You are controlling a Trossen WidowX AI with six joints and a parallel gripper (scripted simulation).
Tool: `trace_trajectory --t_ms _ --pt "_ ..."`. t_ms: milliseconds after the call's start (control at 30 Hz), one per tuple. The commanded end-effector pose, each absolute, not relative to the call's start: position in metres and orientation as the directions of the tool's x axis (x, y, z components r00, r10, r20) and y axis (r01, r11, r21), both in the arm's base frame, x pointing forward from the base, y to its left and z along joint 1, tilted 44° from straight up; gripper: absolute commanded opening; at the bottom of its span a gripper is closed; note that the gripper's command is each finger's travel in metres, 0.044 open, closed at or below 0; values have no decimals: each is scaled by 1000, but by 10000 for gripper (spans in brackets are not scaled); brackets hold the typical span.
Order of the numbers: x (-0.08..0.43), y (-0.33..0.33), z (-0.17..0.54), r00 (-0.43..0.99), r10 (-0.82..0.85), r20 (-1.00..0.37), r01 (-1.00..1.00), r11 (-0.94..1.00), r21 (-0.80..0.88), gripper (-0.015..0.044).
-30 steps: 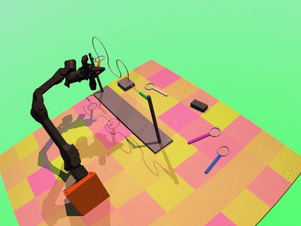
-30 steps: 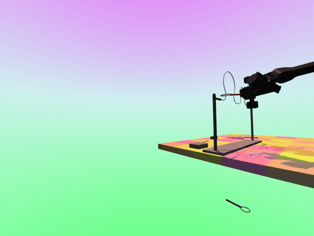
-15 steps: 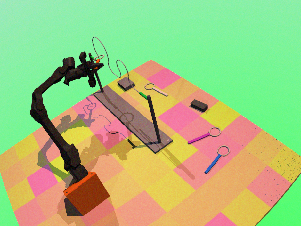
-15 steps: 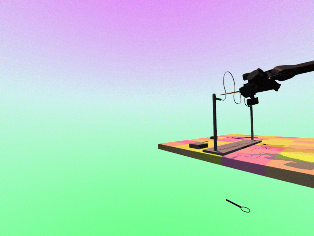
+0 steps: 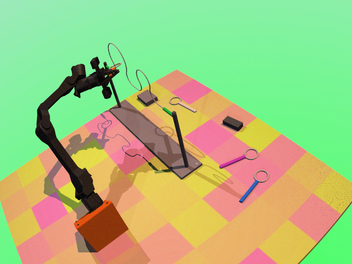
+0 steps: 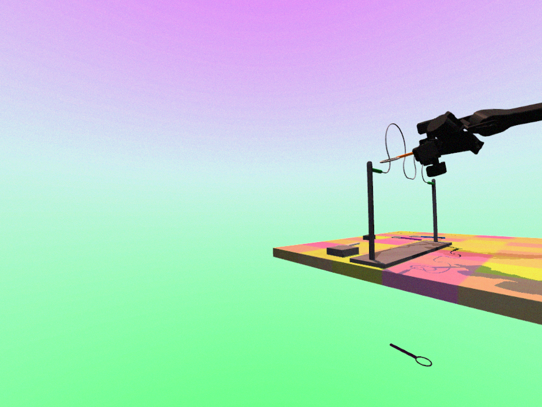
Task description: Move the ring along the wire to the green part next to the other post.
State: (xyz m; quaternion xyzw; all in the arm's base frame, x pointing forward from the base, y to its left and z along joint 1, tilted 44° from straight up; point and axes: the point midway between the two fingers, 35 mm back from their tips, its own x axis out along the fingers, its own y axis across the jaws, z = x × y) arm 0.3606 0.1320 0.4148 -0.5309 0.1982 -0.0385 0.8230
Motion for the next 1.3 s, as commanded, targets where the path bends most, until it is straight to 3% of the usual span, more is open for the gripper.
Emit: trace_trajectory --t_ms 0,700,1267 --pt "361 128 424 922 -284 -265 -133 411 -902 -150" --pt "363 121 451 925 -305 -225 -128 309 -942 -150" --pt "363 121 454 917 -275 -290 -154 426 -891 -150"
